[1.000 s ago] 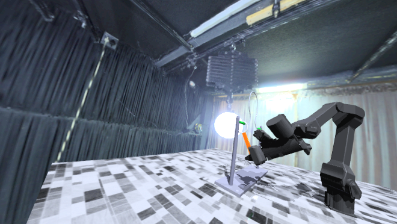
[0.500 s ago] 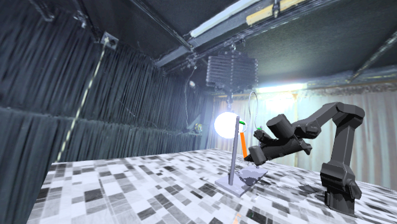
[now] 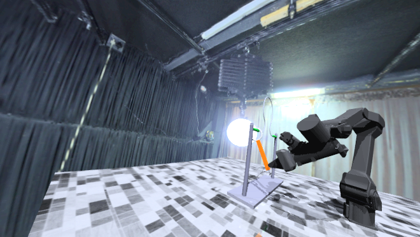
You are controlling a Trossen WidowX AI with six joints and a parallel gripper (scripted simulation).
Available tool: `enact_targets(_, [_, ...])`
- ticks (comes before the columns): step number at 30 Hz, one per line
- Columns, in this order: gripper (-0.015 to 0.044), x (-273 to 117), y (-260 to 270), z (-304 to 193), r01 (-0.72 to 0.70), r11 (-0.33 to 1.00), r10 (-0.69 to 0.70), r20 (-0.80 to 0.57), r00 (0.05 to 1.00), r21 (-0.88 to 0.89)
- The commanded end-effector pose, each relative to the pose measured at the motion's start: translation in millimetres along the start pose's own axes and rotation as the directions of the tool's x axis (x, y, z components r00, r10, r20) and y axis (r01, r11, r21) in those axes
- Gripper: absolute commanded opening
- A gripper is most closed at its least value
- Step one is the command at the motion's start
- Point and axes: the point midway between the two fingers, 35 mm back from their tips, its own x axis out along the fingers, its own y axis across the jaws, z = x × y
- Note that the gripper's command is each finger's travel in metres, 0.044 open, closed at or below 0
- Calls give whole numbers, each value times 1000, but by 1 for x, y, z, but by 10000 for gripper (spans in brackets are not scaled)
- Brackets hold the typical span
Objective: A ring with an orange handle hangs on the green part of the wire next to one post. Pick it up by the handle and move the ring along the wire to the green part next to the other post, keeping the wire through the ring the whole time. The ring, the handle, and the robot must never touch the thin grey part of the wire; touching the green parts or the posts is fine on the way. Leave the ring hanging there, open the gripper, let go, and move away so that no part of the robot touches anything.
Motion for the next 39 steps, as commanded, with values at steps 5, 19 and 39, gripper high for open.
enact_targets(5, [160, -4, -2, 1, 5, 1000, -5, 3, 1000, 5])
enact_targets(19, [239, -18, 0, -1, 3, 1000, -3, -5, 1000, 2])
enact_targets(39, [440, -53, -2, 1, 1, 1000, -1, 5, 1000, -1])
